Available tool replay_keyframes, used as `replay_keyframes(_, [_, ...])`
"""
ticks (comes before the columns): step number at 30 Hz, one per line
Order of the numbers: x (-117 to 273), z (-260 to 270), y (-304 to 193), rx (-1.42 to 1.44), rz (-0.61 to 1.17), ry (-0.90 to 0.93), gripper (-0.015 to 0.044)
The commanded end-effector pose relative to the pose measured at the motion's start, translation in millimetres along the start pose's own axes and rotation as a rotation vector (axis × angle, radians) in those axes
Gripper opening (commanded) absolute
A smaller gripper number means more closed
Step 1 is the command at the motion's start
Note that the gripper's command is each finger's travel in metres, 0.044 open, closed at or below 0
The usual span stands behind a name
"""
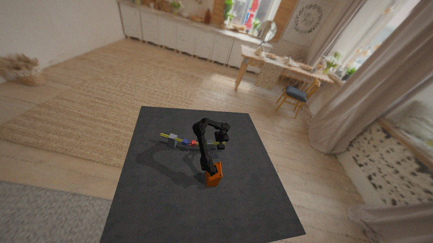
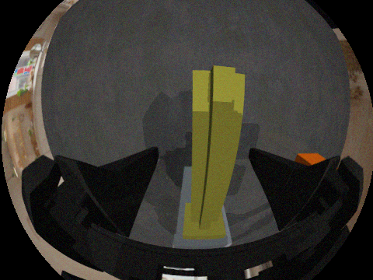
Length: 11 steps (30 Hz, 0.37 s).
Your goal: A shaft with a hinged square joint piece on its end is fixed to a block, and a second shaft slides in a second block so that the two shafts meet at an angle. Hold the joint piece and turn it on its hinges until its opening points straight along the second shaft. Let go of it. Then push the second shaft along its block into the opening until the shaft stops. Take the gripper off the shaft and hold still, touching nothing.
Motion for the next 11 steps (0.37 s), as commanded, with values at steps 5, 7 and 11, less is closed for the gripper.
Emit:
replay_keyframes(5, [20.3,0.1,0.6,0.0,0.002,0.002,0.044])
replay_keyframes(7, [29.9,-0.3,0.7,0.0,0.003,0.002,0.044])
replay_keyframes(11, [32.3,-0.4,0.8,-0.001,0.003,0.002,0.044])
Point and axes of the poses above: the point midway between the two fingers, 35 mm back from their tips, its own x axis back along the fingers, its own z axis across the jaws, y = z × x, the point moved 9 cm from there along x, back along the fingers, and after that the axes turned 9 degrees about -x, right-handed, at the moved point
